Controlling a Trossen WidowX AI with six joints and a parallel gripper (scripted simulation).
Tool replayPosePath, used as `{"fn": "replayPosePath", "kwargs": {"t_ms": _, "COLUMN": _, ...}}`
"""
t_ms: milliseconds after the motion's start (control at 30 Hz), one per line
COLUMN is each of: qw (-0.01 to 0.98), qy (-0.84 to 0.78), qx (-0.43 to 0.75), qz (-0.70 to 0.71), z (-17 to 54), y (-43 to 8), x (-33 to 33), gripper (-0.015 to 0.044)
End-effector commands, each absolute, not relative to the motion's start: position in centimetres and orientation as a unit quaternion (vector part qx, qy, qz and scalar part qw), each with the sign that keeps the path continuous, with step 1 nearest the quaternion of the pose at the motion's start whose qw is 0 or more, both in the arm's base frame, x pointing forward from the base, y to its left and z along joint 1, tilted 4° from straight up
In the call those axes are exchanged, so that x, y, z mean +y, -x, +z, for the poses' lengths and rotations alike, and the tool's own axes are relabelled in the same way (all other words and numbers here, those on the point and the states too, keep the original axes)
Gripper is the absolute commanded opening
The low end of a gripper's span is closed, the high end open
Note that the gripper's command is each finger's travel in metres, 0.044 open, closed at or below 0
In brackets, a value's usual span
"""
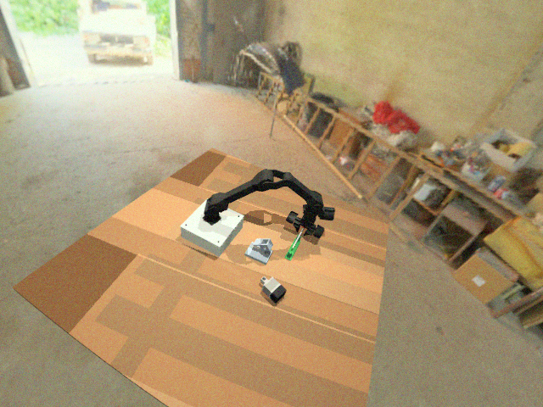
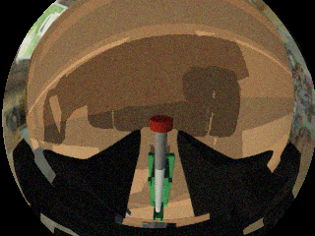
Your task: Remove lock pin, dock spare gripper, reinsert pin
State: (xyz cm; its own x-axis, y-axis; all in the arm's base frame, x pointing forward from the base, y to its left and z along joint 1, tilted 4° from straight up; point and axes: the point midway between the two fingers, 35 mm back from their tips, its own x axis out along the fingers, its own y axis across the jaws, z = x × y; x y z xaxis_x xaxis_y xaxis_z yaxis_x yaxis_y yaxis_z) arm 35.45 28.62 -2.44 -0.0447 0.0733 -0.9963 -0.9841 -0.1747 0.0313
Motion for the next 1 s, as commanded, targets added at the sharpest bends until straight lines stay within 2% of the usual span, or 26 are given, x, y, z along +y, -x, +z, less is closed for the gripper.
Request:
{"fn": "replayPosePath", "kwargs": {"t_ms": 0, "qw": 0.464, "qy": 0.513, "qx": 0.444, "qz": 0.57, "z": -2.4, "y": -35.5, "x": 28.6, "gripper": 0.02}}
{"fn": "replayPosePath", "kwargs": {"t_ms": 967, "qw": 0.445, "qy": 0.51, "qx": 0.46, "qz": 0.575, "z": 3.5, "y": -34.3, "x": 28.3, "gripper": 0.02}}
